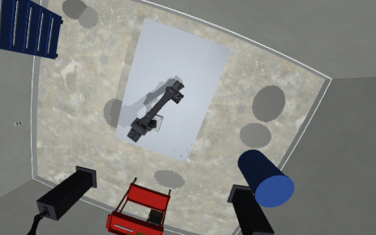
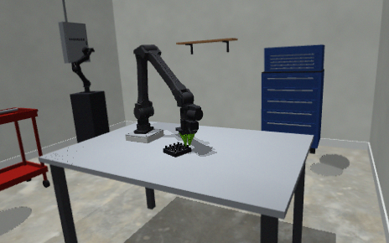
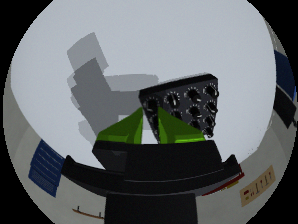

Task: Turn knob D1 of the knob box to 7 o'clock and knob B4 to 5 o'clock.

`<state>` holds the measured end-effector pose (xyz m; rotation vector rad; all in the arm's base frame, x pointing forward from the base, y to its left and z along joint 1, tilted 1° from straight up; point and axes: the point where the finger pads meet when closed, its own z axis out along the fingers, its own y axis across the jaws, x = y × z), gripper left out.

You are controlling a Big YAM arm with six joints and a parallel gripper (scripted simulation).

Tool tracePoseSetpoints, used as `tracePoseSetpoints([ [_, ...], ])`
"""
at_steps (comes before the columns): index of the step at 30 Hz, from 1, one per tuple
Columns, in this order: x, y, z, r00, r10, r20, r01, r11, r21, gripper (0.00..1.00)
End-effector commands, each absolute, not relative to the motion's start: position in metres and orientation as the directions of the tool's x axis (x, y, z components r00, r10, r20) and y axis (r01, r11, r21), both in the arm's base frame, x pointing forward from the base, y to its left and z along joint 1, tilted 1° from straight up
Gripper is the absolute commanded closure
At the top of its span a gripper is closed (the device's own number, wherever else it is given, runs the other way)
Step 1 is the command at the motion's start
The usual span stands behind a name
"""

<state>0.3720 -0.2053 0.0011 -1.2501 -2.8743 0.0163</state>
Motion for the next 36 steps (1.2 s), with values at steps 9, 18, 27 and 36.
tracePoseSetpoints([
  [9, 0.398, -0.217, 0.056, -0.693, 0.717, -0.081, 0.718, 0.696, 0.016, 0.80],
  [18, 0.392, -0.212, 0.058, -0.694, 0.718, -0.054, 0.718, 0.696, 0.008, 0.80],
  [27, 0.394, -0.213, 0.054, -0.694, 0.717, -0.057, 0.718, 0.696, 0.009, 0.80],
  [36, 0.394, -0.213, 0.054, -0.694, 0.717, -0.057, 0.718, 0.696, 0.009, 0.80],
])
